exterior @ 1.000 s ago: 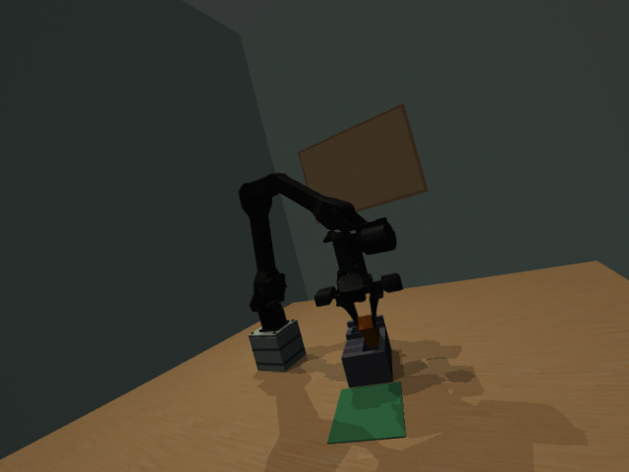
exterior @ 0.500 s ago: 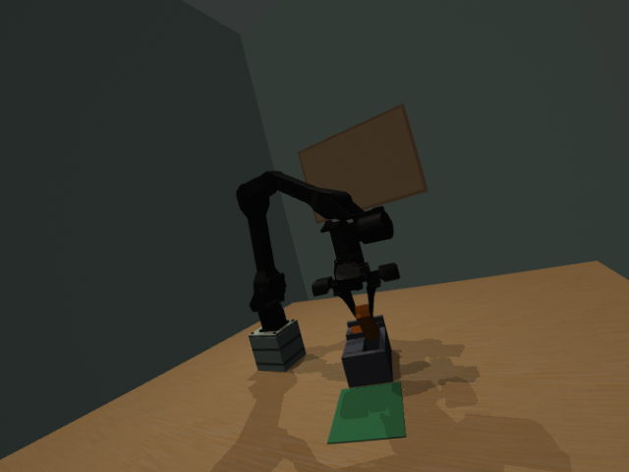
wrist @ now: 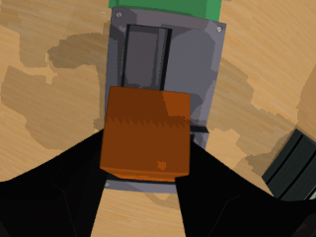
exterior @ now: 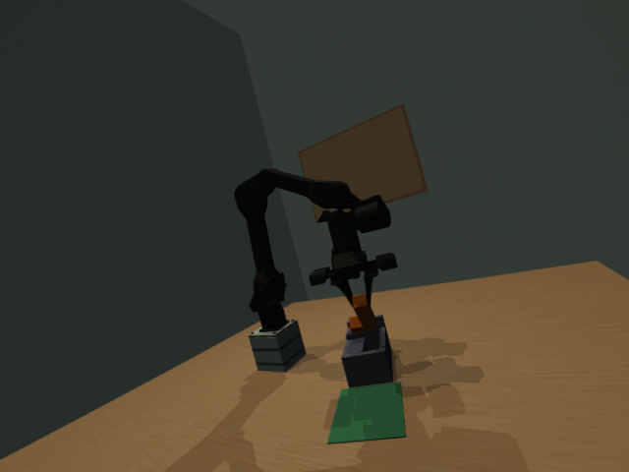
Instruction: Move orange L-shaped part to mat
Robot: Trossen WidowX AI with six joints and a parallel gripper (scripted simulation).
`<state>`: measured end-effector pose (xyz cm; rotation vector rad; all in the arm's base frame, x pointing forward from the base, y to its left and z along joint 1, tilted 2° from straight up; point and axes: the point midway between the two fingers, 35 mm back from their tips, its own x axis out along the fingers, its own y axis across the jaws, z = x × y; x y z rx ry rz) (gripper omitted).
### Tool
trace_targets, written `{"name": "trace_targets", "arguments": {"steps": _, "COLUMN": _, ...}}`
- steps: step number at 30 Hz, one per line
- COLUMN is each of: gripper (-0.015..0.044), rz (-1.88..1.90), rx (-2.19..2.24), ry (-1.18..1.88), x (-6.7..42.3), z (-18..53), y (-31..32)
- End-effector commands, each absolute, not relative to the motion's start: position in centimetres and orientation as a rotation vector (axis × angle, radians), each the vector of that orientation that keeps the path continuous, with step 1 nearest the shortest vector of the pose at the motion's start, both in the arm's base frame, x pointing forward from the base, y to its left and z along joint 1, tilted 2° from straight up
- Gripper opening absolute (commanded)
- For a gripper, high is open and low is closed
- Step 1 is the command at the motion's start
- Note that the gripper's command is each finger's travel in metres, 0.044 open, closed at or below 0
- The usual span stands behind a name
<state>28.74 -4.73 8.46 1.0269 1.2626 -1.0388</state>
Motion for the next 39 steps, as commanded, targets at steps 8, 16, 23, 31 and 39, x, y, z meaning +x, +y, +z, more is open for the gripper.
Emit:
{"name": "trace_targets", "arguments": {"steps": 8, "gripper": 0.0, "rz": -1.034, "rx": 1.035, "ry": 1.256, "x": 28.8, "z": 10.3, "y": -4.6}}
{"name": "trace_targets", "arguments": {"steps": 16, "gripper": 0.0, "rz": -1.034, "rx": 1.035, "ry": 1.255, "x": 28.9, "z": 10.5, "y": -4.9}}
{"name": "trace_targets", "arguments": {"steps": 23, "gripper": 0.0, "rz": -1.035, "rx": 1.033, "ry": 1.254, "x": 29.1, "z": 10.2, "y": -7.3}}
{"name": "trace_targets", "arguments": {"steps": 31, "gripper": 0.0, "rz": -1.037, "rx": 1.031, "ry": 1.252, "x": 29.3, "z": 10.3, "y": -10.9}}
{"name": "trace_targets", "arguments": {"steps": 39, "gripper": 0.0, "rz": -1.038, "rx": 1.029, "ry": 1.25, "x": 29.7, "z": 10.4, "y": -14.2}}
